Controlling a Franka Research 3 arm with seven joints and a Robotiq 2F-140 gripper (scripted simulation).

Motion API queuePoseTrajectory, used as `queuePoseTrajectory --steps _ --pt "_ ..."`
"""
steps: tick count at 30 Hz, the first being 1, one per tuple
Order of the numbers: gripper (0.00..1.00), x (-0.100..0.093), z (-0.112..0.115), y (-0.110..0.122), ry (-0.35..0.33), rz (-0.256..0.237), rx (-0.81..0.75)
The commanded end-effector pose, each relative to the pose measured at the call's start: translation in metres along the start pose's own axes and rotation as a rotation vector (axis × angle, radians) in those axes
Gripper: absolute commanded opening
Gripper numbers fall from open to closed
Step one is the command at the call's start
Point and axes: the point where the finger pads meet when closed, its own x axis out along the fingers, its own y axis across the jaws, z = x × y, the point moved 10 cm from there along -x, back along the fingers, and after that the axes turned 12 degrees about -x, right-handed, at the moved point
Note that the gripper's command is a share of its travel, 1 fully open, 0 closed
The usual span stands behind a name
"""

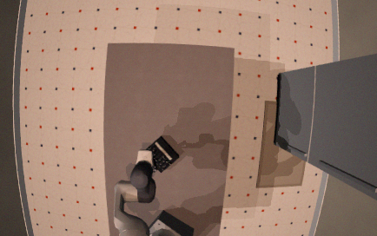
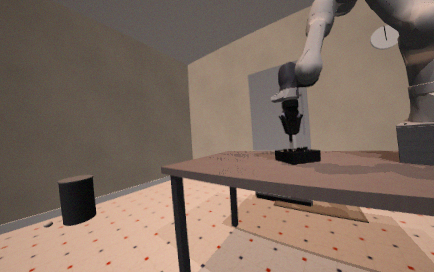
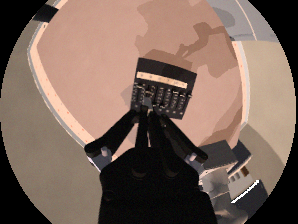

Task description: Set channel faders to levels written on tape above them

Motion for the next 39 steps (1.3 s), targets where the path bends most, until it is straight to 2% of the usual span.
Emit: queuePoseTrajectory --steps 1,39 --pt "0.00 0.000 0.000 0.000 0.001 -0.001 0.005" --pt "0.00 0.012 0.000 0.000 0.001 -0.001 0.005"
